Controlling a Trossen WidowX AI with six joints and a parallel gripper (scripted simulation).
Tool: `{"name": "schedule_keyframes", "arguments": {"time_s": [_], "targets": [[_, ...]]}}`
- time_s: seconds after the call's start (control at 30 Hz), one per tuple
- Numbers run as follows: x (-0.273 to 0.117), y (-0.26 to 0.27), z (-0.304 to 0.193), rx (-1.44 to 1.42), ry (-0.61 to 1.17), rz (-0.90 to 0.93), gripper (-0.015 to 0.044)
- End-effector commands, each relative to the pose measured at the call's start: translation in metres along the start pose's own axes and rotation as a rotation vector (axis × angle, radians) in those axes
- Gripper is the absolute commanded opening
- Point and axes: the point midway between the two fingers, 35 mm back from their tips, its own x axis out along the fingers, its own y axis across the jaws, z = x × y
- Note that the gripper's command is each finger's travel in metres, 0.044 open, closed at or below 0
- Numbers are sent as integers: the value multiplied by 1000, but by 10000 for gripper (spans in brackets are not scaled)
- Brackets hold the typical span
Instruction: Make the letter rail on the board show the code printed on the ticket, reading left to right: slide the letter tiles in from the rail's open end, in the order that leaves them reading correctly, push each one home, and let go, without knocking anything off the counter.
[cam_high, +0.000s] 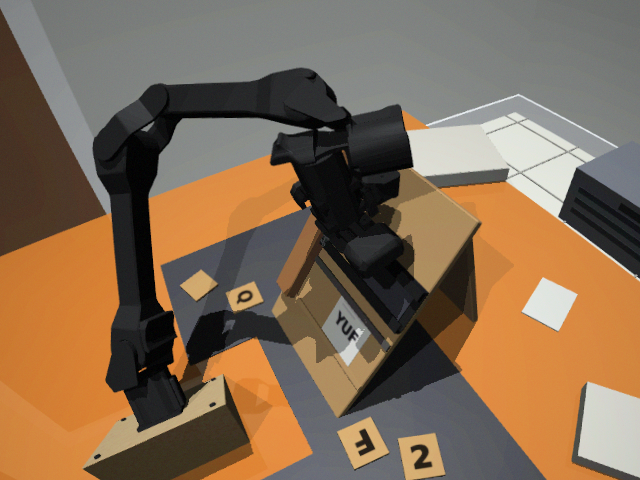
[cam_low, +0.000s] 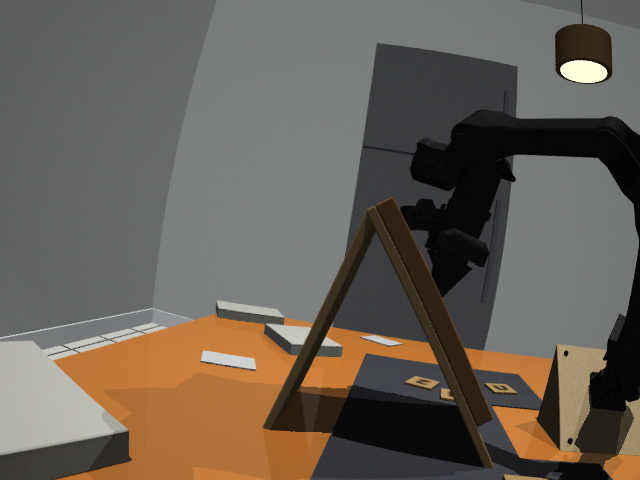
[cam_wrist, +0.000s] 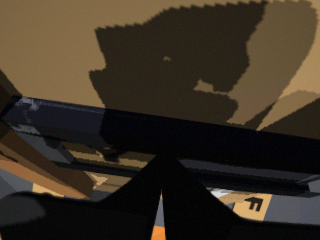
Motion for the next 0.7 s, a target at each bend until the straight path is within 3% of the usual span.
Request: {"name": "schedule_keyframes", "arguments": {"time_s": [0.0, 0.67], "targets": [[0, 3, 0, 6, 0, 4, 0], [-15, 0, -13, 7, 0, 4, 0]]}}
